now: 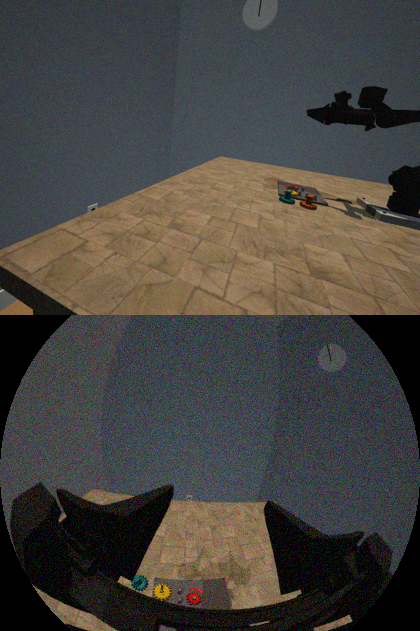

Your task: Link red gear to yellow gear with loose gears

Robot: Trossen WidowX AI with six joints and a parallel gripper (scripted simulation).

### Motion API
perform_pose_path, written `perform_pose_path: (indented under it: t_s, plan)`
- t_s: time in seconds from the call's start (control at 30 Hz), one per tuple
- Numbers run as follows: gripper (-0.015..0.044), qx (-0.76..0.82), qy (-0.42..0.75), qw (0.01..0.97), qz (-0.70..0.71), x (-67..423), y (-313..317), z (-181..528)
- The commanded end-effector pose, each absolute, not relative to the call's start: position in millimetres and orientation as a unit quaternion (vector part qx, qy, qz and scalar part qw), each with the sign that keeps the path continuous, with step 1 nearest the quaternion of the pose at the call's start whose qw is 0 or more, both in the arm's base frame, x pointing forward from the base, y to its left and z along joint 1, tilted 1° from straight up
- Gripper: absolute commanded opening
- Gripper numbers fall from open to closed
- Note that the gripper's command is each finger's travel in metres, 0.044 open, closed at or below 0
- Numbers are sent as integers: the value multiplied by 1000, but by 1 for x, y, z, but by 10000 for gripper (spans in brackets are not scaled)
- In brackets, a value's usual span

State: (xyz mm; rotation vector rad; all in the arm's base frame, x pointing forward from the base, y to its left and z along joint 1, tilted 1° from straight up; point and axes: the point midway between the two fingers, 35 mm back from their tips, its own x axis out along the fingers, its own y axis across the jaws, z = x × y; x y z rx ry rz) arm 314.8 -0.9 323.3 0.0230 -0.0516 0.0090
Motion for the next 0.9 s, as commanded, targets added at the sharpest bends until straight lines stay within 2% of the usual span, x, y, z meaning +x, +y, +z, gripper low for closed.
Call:
perform_pose_path:
  t_s: [0.0, 0.2, 0.43, 0.63, 0.87]
  plan:
    - [426, 11, -21, 1000, 6, 316, 0, 322]
    - [440, -16, 149, 987, 55, 361, 36, 276]
    - [440, -94, 352, 923, 124, 389, 93, 200]
    - [440, -167, 508, 824, 186, 383, 136, 143]
    - [440, -239, 653, 680, 233, 354, 168, 91]
